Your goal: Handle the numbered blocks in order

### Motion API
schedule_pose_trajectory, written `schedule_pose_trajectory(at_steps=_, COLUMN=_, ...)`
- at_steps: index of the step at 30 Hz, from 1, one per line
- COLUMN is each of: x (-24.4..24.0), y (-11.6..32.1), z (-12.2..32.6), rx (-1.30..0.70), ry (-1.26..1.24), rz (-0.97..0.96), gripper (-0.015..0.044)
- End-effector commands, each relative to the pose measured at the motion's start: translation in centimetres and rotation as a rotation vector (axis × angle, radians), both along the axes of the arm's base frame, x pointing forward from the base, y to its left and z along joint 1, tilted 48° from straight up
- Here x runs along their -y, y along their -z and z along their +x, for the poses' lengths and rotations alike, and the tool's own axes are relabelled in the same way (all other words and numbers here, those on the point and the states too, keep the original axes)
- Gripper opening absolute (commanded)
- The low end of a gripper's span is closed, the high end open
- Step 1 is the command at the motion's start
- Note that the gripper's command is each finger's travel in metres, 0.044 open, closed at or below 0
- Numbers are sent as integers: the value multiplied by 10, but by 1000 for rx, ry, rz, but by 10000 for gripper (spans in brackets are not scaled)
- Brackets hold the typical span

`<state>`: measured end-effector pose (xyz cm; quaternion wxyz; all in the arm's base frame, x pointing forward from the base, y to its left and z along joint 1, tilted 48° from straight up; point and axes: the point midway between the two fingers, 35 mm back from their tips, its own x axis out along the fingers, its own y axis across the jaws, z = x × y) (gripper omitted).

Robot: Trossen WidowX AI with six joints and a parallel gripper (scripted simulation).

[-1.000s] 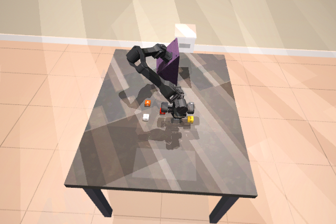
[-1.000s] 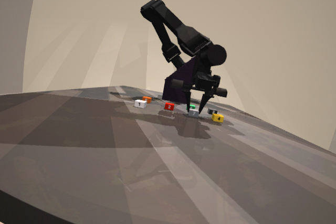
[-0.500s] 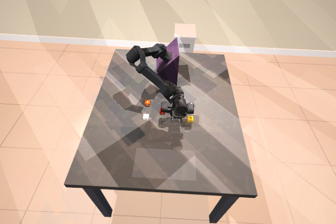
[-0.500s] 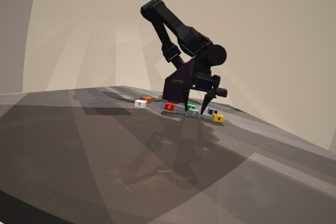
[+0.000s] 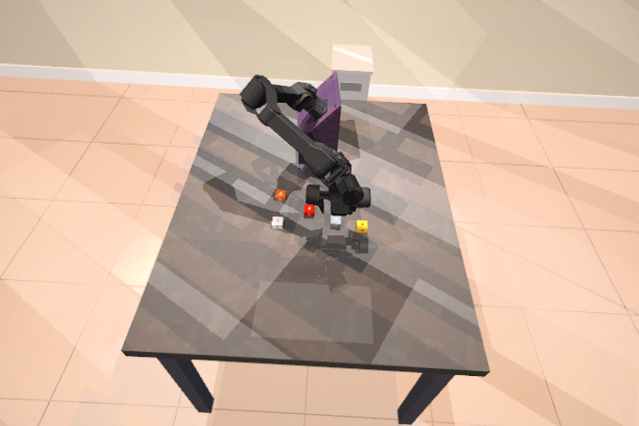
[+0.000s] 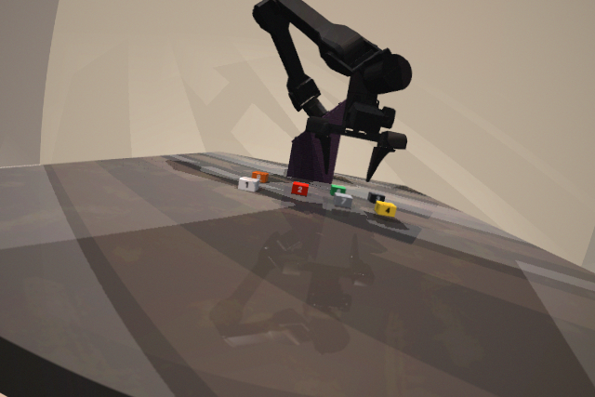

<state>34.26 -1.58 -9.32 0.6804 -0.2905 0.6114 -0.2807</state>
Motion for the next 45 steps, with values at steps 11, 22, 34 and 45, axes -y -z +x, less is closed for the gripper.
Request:
schedule_pose_trajectory(at_steps=11, x=-54, y=-48, z=-7, rx=2, ry=3, rz=6, gripper=120)
schedule_pose_trajectory(at_steps=22, x=-10, y=-101, z=-26, rx=-2, ry=1, rz=14, gripper=120)
schedule_pose_trajectory(at_steps=34, x=69, y=-168, z=-107, rx=-5, ry=3, rz=-2, gripper=120)
schedule_pose_trajectory(at_steps=45, x=128, y=-116, z=-102, rx=-5, ry=3, rz=-6, gripper=330)
